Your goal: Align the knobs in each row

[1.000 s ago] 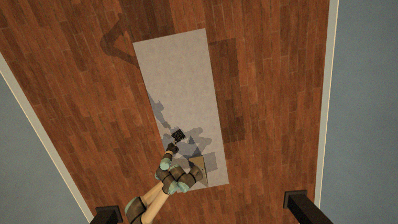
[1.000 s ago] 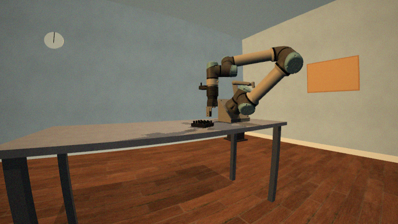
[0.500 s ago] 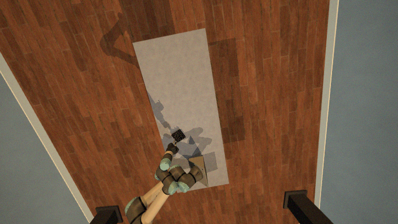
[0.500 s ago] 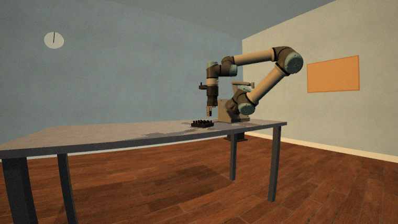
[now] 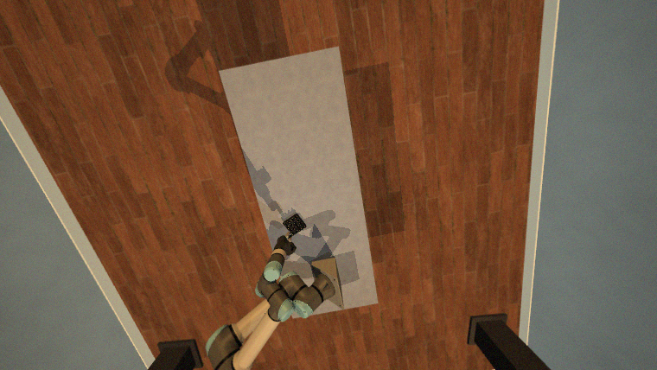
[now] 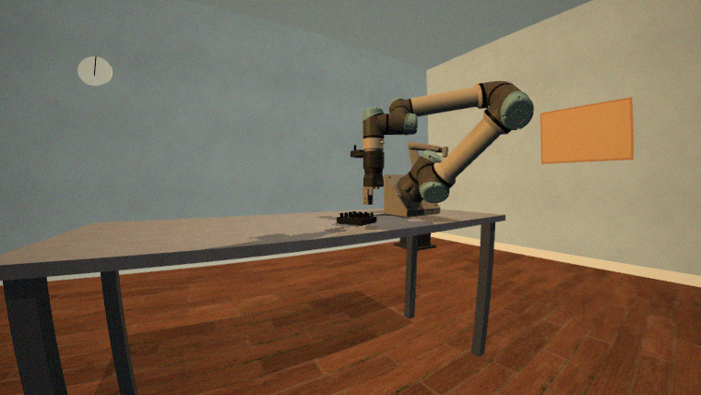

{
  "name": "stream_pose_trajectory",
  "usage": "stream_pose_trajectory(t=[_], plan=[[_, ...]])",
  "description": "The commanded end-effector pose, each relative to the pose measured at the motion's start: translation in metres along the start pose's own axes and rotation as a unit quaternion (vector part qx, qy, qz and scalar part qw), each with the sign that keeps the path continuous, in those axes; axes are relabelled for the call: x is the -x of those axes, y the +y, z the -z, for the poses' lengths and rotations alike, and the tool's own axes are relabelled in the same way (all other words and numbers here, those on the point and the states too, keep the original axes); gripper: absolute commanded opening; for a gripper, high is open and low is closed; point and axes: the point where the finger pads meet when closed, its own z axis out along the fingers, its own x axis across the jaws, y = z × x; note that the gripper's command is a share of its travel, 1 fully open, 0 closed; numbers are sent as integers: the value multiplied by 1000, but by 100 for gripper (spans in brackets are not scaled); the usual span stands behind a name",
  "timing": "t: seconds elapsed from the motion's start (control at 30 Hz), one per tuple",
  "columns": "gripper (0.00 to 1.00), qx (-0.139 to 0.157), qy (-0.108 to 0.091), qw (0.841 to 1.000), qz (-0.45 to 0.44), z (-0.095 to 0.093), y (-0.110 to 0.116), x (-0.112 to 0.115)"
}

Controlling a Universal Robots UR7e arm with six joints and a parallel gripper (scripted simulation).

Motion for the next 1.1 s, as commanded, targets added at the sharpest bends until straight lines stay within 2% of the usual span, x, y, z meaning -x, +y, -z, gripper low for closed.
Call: stream_pose_trajectory(t=[0.0,0.13,0.57,0.63,1.07], plan=[[46,-1,0,998,-67,2,-2,-1],[46,-1,0,995,-97,3,-3,-2],[46,-1,0,966,-258,6,-5,-4],[46,-1,0,966,-258,6,-5,-4],[46,-1,-1,908,-420,10,-5,-6]])
